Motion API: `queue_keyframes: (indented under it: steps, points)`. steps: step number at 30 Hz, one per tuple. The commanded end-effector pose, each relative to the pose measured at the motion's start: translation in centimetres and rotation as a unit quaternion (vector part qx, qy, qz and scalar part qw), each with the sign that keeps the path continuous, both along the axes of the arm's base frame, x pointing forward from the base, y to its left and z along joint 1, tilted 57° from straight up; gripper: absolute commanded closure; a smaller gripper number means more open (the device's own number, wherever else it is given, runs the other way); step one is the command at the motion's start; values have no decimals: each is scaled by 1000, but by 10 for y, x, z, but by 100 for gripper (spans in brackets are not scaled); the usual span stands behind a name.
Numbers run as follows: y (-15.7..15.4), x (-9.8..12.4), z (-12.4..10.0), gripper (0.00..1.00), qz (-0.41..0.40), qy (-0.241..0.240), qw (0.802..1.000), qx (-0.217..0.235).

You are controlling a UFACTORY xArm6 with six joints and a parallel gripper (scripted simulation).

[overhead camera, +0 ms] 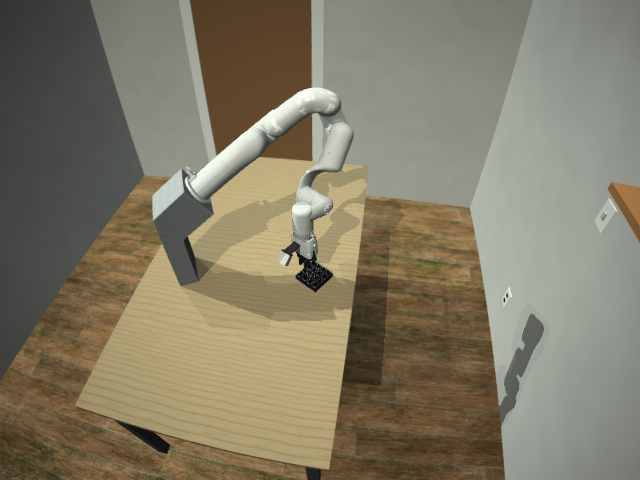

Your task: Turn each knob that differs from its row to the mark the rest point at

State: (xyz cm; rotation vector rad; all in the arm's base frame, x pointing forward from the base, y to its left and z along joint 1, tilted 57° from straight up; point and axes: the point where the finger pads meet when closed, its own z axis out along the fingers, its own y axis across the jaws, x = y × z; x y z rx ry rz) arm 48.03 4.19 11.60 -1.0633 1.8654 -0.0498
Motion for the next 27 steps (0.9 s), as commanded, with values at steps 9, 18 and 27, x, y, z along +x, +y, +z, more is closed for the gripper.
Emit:
queue_keyframes:
  steps: [9, 18, 27]
  points:
    - [6, 11, -8, 81, 0, 0, 1000, 0]
    - [8, 15, -12, 81, 0, 0, 1000, 0]
    - [9, 17, -13, 81, 0, 0, 1000, 0]
